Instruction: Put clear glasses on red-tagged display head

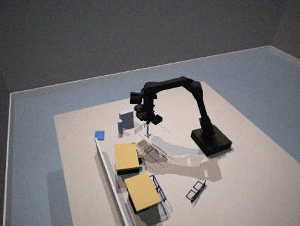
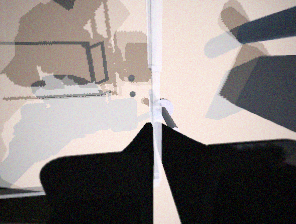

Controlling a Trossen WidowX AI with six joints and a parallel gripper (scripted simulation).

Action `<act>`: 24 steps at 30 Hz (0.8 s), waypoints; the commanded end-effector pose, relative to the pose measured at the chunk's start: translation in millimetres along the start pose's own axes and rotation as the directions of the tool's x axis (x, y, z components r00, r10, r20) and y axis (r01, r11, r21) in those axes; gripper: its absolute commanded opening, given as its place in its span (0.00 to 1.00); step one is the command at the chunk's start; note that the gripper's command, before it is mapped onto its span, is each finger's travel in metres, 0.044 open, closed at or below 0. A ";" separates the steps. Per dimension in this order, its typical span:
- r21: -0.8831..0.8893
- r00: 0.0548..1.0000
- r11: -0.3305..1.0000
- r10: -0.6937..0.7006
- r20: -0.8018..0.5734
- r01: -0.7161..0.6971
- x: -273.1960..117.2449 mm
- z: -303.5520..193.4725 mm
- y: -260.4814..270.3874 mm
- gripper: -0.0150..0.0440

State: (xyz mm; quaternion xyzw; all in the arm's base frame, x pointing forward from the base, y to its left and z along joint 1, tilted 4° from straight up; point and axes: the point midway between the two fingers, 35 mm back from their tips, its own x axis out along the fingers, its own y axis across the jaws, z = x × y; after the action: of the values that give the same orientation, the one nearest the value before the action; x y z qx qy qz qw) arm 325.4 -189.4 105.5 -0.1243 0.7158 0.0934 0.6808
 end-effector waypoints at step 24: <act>0.003 1.000 1.000 0.012 0.002 -0.012 12.4 -23.4 115.5 0.25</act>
State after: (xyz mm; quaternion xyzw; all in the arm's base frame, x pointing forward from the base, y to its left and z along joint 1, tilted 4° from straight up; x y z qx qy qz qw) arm 277.8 -99.8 93.6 -0.1216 0.7171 0.0963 0.6795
